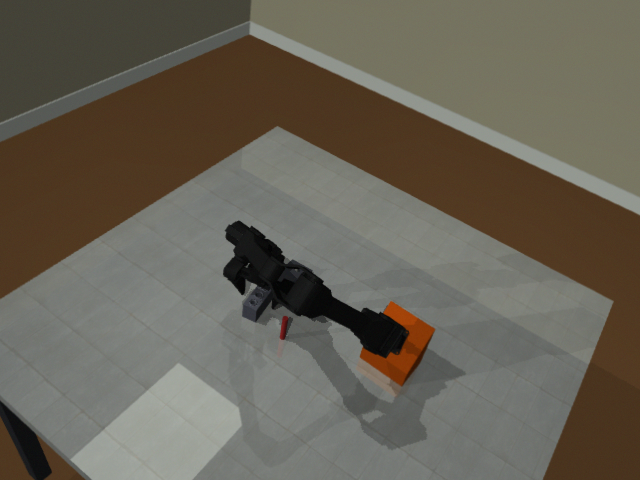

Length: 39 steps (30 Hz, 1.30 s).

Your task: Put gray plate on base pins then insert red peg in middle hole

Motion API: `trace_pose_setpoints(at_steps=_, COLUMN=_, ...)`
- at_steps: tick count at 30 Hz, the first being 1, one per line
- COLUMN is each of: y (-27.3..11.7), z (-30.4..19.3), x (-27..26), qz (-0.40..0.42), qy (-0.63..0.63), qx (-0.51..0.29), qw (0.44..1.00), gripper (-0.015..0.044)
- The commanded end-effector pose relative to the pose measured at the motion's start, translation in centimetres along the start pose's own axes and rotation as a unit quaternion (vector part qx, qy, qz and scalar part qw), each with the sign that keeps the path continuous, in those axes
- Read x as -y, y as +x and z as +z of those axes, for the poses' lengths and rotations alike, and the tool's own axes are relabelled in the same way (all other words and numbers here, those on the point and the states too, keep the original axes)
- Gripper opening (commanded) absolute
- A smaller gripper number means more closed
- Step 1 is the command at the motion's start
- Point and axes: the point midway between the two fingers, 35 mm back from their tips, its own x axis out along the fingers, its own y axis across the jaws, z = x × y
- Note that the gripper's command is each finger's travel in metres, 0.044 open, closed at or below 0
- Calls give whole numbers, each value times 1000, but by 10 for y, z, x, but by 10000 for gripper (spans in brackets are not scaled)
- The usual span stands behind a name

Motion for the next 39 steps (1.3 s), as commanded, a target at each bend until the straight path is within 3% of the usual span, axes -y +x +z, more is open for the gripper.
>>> trace_pose_setpoints(at_steps=1, y=6, z=0, x=1, qz=0, qy=3, qx=-2, qw=1000, gripper=440)
trace_pose_setpoints(at_steps=10, y=18, z=-1, x=1, qz=1, qy=3, qx=-3, qw=1000, gripper=440)
trace_pose_setpoints(at_steps=20, y=18, z=-1, x=1, qz=1, qy=3, qx=-3, qw=1000, gripper=178)
trace_pose_setpoints(at_steps=28, y=18, z=-1, x=1, qz=1, qy=3, qx=-3, qw=1000, gripper=124)
trace_pose_setpoints(at_steps=33, y=11, z=0, x=0, qz=1, qy=3, qx=-2, qw=1000, gripper=0)
trace_pose_setpoints(at_steps=39, y=-7, z=3, x=-3, qz=0, qy=3, qx=1, qw=1000, gripper=0)
